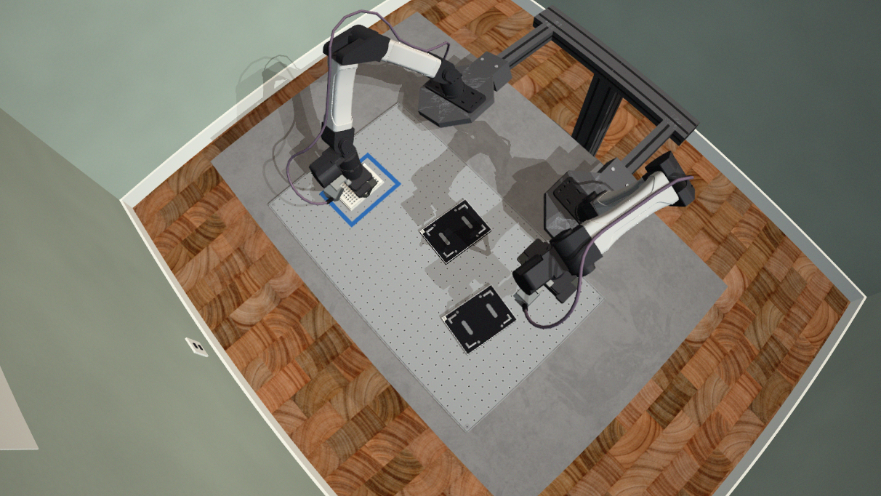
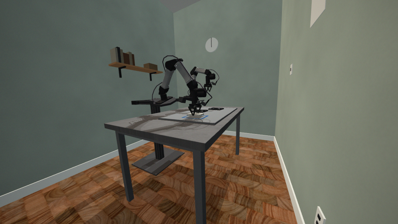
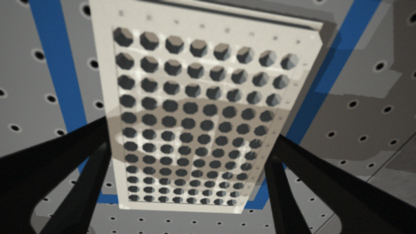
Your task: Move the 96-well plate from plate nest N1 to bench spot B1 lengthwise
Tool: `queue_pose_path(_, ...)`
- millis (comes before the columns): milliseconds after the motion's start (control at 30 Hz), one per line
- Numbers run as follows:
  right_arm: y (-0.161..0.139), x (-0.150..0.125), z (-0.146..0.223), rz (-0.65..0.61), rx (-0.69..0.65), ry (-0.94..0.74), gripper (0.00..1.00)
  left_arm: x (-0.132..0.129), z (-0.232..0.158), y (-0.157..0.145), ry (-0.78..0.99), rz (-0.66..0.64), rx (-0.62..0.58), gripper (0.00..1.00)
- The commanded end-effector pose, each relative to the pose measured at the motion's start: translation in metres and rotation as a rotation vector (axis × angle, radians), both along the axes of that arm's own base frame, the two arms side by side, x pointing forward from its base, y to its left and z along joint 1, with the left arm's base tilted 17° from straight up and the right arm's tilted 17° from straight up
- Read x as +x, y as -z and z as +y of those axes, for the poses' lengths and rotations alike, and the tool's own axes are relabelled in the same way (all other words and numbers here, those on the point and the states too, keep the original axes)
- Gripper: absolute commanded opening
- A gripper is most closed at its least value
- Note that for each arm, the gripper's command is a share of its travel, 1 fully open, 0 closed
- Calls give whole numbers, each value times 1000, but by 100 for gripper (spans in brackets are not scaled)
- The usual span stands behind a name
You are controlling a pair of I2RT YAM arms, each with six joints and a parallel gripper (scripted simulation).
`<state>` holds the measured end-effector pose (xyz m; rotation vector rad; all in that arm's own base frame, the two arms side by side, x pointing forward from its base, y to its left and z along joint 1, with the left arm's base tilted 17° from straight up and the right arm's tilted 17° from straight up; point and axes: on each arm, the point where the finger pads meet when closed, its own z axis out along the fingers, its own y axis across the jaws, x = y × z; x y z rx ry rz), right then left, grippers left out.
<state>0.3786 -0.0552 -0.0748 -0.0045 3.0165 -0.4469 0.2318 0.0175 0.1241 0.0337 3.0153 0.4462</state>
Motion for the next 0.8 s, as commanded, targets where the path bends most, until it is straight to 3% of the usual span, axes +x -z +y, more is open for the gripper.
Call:
queue_pose_path(0,14,-10,-4,30,5,6,0,-1,0,-1,8,7,0,100)
queue_pose_path(267,13,-10,-5,28,5,7,0,-1,0,-1,8,7,0,100)
queue_pose_path(300,1,-1,0,-1,1,-1,0,-1,0,-1,8,7,0,100)
queue_pose_path(367,13,-9,-5,27,5,7,0,-1,0,-1,8,7,0,100)
queue_pose_path(767,13,-9,-5,26,6,7,0,-1,0,-1,8,7,0,100)
